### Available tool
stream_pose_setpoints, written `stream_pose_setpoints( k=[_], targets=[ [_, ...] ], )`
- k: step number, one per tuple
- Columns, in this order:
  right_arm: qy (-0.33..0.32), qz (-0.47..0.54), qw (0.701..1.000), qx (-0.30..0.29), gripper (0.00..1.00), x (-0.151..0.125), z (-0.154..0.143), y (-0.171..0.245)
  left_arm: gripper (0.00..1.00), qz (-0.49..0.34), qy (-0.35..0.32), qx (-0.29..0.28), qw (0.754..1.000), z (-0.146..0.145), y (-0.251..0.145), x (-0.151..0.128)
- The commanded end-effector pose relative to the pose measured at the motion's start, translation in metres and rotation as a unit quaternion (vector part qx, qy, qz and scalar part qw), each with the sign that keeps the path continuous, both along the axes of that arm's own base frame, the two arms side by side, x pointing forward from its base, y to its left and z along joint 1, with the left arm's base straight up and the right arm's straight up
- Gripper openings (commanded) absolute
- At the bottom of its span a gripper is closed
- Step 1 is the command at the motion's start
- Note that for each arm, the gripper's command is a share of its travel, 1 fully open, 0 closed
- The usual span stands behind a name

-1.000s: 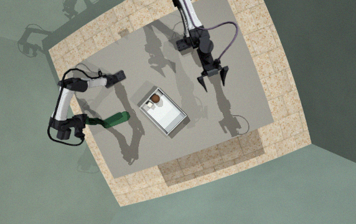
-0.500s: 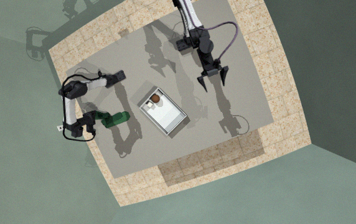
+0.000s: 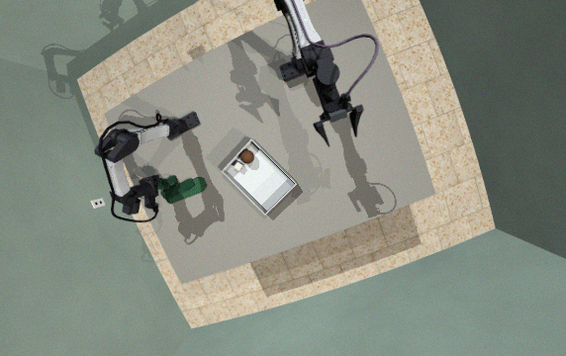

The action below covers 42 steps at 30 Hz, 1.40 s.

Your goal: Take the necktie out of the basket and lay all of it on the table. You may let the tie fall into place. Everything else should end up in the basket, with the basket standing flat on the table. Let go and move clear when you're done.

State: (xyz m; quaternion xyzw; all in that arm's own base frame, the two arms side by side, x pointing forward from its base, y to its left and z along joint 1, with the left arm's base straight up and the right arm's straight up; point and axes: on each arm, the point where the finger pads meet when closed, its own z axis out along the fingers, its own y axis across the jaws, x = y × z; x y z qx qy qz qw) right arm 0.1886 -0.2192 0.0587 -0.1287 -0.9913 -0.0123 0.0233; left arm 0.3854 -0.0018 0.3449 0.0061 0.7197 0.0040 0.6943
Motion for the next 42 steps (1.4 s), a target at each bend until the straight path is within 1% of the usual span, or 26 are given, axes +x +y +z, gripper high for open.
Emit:
stream_pose_setpoints(
  k=[1, 15, 17, 21, 34, 42],
  targets=[
    [-0.011, 0.002, 1.0, -0.005, 0.05, 0.007, -0.008, -0.006, 1.0, 0.0, -0.003, 0.0, 1.0, 0.001, 0.0, 0.0],
    [-0.011, 0.002, 1.0, -0.005, 0.79, 0.007, -0.008, -0.006, 1.0, 0.0, -0.003, 0.0, 1.0, 0.001, 0.0, 0.0],
    [-0.011, 0.002, 1.0, -0.005, 0.79, 0.007, -0.008, -0.006, 1.0, 0.0, -0.003, 0.0, 1.0, 0.001, 0.0, 0.0],
    [-0.011, 0.003, 1.0, -0.005, 1.0, 0.007, -0.008, -0.006, 1.0, 0.0, -0.003, 0.0, 1.0, 0.001, 0.0, 0.0],
    [-0.011, 0.003, 1.0, -0.005, 1.0, 0.007, -0.005, -0.006, 1.0, 0.0, -0.003, 0.0, 1.0, 0.001, 0.0, 0.0],
    [-0.011, 0.003, 1.0, -0.005, 1.0, 0.007, 0.012, -0.007, 1.0, 0.0, -0.003, 0.0, 1.0, 0.001, 0.0, 0.0]
  ],
)
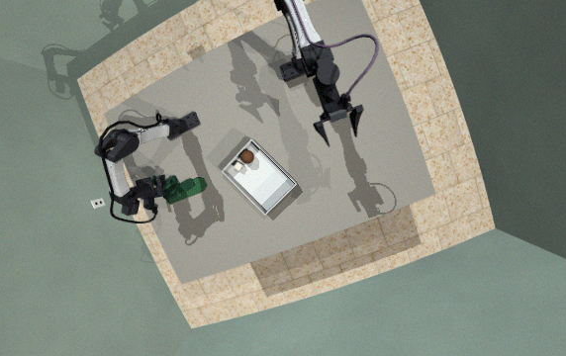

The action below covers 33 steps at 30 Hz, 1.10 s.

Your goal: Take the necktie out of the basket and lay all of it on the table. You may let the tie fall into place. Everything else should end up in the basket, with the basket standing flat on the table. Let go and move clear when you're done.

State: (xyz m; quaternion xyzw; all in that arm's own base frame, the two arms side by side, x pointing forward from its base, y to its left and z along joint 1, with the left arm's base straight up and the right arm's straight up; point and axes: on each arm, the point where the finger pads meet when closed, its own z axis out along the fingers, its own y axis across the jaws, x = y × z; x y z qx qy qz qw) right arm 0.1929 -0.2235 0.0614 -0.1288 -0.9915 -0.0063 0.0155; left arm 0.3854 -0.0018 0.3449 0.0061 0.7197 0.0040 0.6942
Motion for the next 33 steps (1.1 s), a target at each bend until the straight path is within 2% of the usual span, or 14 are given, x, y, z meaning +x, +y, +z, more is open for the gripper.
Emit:
stream_pose_setpoints(
  k=[1, 24, 33],
  targets=[
    [-0.004, 0.003, 1.0, 0.002, 1.0, 0.003, 0.012, -0.002, 1.0, 0.0, -0.003, 0.0, 1.0, 0.001, 0.0, 0.0],
    [-0.004, 0.003, 1.0, 0.002, 1.0, 0.004, 0.076, -0.004, 1.0, 0.0, -0.003, 0.0, 1.0, 0.001, 0.0, 0.0],
    [-0.004, 0.003, 1.0, 0.002, 1.0, 0.005, 0.088, -0.004, 1.0, 0.0, -0.003, 0.0, 1.0, 0.001, 0.0, 0.0]
  ],
)
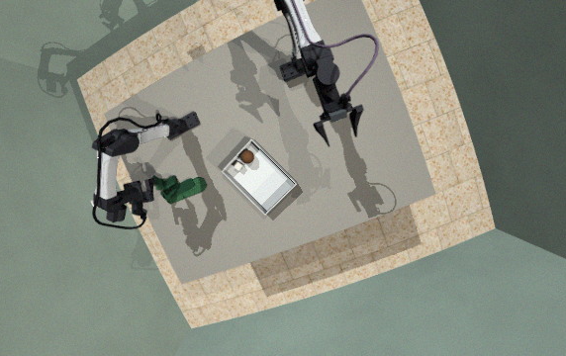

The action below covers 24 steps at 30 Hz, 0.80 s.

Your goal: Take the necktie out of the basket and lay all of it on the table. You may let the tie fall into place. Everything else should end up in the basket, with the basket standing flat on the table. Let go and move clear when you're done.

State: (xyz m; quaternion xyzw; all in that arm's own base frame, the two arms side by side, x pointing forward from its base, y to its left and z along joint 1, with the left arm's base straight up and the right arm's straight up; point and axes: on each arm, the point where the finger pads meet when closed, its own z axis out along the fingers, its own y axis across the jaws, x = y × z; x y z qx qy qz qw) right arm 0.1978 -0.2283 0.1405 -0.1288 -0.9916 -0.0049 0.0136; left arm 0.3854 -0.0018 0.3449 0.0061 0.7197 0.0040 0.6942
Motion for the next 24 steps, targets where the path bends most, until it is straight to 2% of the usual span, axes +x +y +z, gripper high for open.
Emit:
stream_pose_setpoints(
  k=[1, 12, 24],
  targets=[
    [-0.002, 0.003, 1.0, 0.004, 1.0, 0.0, 0.009, 0.001, 1.0, 0.0, -0.003, 0.0, 1.0, 0.001, 0.0, 0.0],
    [-0.015, 0.004, 1.0, 0.002, 1.0, 0.003, 0.013, 0.005, 1.0, 0.0, -0.003, 0.0, 1.0, 0.001, 0.0, 0.0],
    [-0.089, 0.013, 0.996, -0.007, 1.0, 0.022, 0.031, 0.027, 1.0, 0.0, -0.003, 0.0, 1.0, 0.001, 0.0, 0.0]
  ],
)
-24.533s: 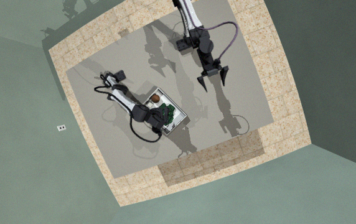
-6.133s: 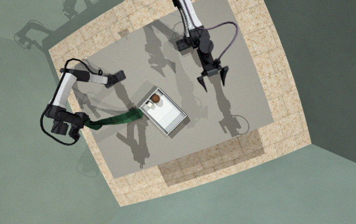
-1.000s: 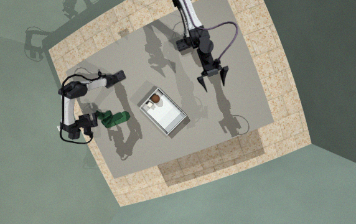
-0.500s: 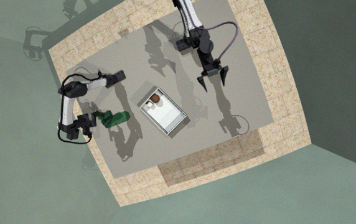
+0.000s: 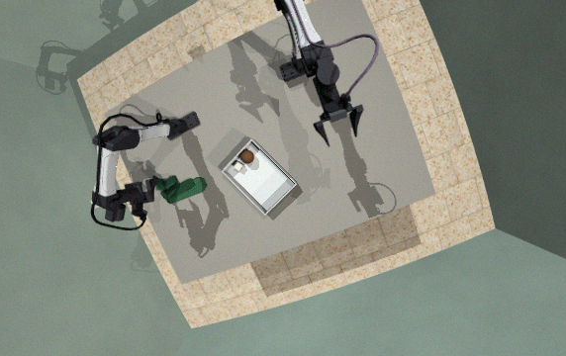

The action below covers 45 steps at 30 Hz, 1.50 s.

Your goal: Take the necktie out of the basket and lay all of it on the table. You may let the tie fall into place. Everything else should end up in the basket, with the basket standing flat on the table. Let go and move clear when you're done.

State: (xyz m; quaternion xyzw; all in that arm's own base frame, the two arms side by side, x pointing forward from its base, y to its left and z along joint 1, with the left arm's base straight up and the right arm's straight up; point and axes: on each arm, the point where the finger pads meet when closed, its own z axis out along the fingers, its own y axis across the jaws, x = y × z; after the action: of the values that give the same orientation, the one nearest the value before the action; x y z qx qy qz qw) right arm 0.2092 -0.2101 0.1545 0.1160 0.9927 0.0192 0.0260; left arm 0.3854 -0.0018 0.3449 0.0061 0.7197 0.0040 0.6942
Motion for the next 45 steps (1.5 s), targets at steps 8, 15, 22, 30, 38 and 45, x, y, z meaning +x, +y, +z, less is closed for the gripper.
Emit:
stream_pose_setpoints(
  k=[8, 15, 22, 30, 38, 45],
  targets=[
    [-0.105, 0.004, 0.994, -0.022, 1.0, 0.025, 0.031, 0.025, 1.0, 0.0, -0.003, 0.0, 1.0, 0.001, 0.0, 0.0],
    [-0.181, 0.012, 0.983, -0.031, 1.0, 0.044, 0.05, 0.048, 1.0, 0.0, -0.003, 0.0, 1.0, 0.001, 0.0, 0.0],
    [-0.239, 0.018, 0.97, -0.038, 1.0, 0.059, 0.065, 0.065, 1.0, 0.0, -0.003, 0.0, 1.0, 0.001, 0.0, 0.0],
    [-0.336, 0.028, 0.94, -0.049, 1.0, 0.085, 0.089, 0.095, 1.0, 0.0, -0.003, 0.0, 1.0, 0.001, 0.0, 0.0],
    [-0.406, 0.035, 0.912, -0.057, 1.0, 0.104, 0.108, 0.117, 1.0, 0.0, -0.003, 0.0, 1.0, 0.001, 0.0, 0.0],
    [-0.481, 0.043, 0.873, -0.066, 1.0, 0.126, 0.129, 0.142, 1.0, 0.0, -0.003, 0.0, 1.0, 0.001, 0.0, 0.0]
  ],
)
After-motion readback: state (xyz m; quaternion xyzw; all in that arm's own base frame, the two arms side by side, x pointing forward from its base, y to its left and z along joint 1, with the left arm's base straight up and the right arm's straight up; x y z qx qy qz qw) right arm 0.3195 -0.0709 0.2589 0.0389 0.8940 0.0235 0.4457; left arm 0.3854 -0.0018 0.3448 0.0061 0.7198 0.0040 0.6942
